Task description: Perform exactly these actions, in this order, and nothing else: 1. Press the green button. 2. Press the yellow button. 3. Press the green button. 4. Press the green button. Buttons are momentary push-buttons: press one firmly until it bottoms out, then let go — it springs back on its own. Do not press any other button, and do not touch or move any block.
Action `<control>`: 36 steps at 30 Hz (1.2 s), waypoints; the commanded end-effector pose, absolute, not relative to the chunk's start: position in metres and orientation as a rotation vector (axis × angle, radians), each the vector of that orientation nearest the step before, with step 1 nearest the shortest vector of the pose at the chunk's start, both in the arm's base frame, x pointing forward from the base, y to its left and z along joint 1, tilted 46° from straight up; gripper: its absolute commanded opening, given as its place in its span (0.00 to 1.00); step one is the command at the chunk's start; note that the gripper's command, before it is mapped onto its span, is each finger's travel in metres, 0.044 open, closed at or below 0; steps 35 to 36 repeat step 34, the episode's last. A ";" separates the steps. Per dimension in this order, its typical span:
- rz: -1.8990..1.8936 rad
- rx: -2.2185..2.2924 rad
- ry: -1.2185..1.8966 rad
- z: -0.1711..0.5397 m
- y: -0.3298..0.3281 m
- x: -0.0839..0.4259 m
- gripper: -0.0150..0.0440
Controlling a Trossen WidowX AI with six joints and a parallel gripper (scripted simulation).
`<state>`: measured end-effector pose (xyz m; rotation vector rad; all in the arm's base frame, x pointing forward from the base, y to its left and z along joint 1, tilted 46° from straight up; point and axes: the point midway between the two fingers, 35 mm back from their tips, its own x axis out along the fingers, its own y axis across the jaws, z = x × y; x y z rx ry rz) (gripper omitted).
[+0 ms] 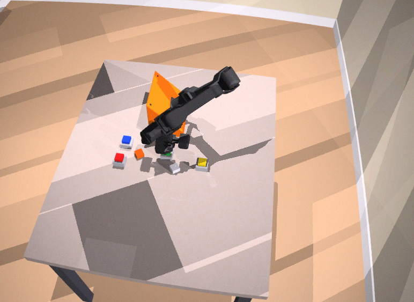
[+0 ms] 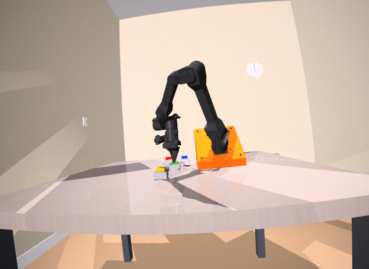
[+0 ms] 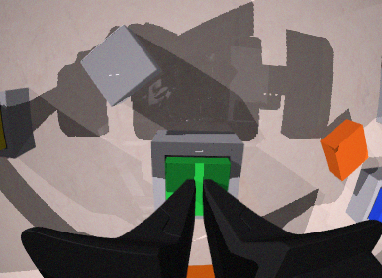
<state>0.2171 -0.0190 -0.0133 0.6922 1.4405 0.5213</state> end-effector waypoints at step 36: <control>0.527 0.707 1.445 0.196 0.053 0.254 0.93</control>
